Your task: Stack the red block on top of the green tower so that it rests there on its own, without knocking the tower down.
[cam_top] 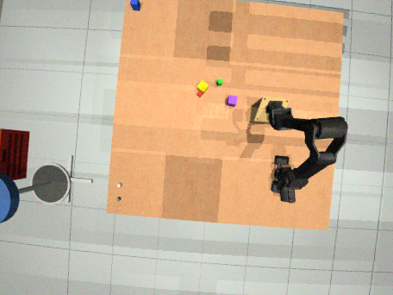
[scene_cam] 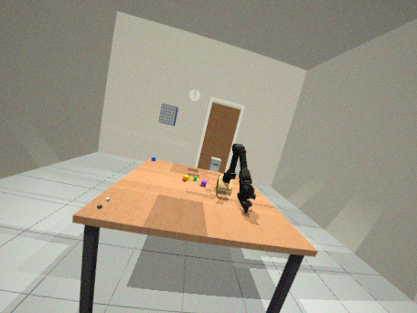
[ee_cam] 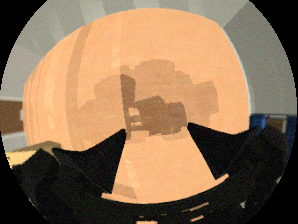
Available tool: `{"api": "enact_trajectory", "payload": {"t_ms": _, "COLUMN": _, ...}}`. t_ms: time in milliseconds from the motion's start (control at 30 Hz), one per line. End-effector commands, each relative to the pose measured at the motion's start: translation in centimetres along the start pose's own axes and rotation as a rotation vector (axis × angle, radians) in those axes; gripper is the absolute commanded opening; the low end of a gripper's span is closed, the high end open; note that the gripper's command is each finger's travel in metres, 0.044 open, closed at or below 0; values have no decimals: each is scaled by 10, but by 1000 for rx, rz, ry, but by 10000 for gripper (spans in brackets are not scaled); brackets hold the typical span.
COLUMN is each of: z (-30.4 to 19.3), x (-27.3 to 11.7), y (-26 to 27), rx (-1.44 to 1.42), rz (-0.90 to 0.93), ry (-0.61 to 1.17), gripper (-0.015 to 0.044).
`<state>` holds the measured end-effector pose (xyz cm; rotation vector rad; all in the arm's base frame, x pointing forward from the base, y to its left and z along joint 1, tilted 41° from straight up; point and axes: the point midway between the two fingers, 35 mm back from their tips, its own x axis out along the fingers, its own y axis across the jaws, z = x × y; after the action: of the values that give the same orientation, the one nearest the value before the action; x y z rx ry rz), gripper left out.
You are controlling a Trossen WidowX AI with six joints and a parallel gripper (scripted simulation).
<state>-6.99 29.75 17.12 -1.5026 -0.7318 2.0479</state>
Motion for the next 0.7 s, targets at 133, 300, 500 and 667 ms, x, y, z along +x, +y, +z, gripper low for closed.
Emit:
{"api": "enact_trajectory", "payload": {"t_ms": 133, "z": -49, "x": -9, "y": -19, "rx": 136, "rz": -65, "ry": 83, "gripper": 440}}
{"api": "enact_trajectory", "payload": {"t_ms": 300, "z": -84, "x": -17, "y": -36, "rx": 225, "rz": -115, "ry": 149, "gripper": 440}}
{"api": "enact_trajectory", "payload": {"t_ms": 500, "z": -130, "x": -30, "y": -50, "rx": 333, "rz": -171, "ry": 231, "gripper": 440}}
{"api": "enact_trajectory", "payload": {"t_ms": 667, "z": -170, "x": -44, "y": -55, "rx": 421, "rz": -211, "ry": 298, "gripper": 440}}
